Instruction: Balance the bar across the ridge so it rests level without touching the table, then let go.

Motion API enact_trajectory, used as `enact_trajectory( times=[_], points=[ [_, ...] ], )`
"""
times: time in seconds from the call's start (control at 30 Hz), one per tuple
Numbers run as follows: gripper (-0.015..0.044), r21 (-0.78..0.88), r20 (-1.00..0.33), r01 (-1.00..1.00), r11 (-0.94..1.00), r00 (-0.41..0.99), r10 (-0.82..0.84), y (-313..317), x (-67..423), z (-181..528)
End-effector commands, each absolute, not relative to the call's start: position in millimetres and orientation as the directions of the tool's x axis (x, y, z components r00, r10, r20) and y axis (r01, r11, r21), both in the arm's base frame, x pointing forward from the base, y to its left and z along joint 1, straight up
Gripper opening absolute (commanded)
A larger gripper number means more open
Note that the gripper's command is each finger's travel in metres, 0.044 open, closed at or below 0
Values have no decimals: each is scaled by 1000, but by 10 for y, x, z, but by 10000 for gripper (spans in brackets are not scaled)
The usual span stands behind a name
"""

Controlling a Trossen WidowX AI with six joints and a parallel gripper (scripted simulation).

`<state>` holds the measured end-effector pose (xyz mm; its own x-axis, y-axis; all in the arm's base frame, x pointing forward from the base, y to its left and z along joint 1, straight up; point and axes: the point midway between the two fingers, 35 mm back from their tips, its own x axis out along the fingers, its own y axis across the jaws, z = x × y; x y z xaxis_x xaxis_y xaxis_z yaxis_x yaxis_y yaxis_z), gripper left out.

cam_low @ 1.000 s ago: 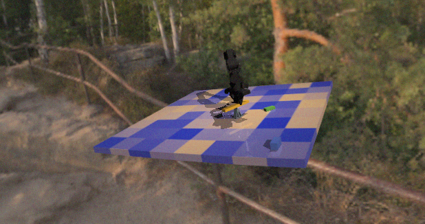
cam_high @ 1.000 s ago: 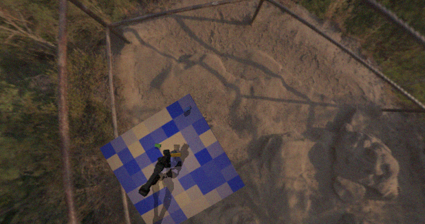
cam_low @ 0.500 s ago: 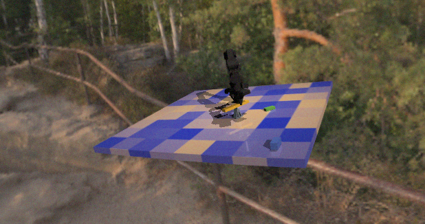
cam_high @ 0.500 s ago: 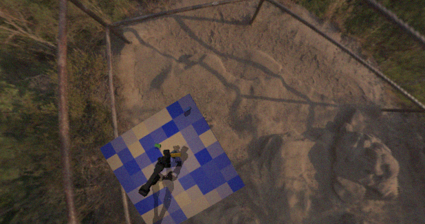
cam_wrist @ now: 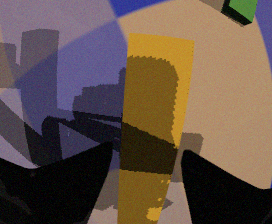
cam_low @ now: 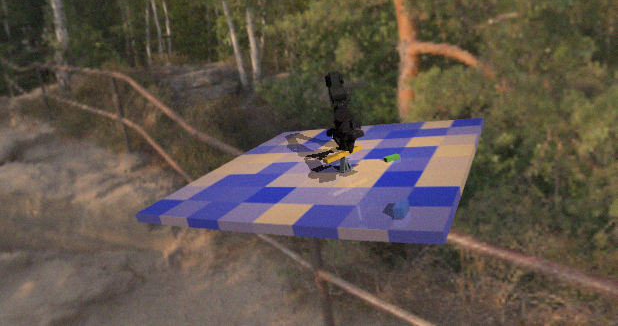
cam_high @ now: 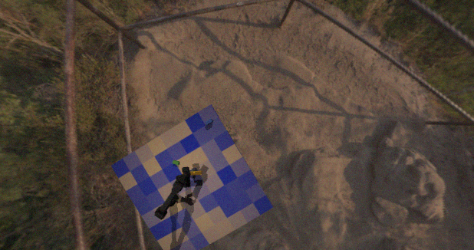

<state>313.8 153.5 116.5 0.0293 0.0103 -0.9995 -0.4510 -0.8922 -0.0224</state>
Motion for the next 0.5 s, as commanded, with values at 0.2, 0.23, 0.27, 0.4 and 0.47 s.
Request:
enact_trajectory(
  times=[0.2, 0.23, 0.27, 0.4, 0.47],
  points=[
    [440, -23, -1000, -451, -892, 29, 11, 1536, 3138, 1164],
    [440, -23, -1000, -451, -892, 29, 11, 1536, 3138, 1164],
    [440, -23, -999, -451, -892, 30, 11, 1537, 3141, 1185],
    [440, -35, -999, -450, -892, 43, 17, 1549, 3166, 1606],
    [440, -42, -998, -450, -892, 51, 21, 1542, 3150, 1857]
  ],
)
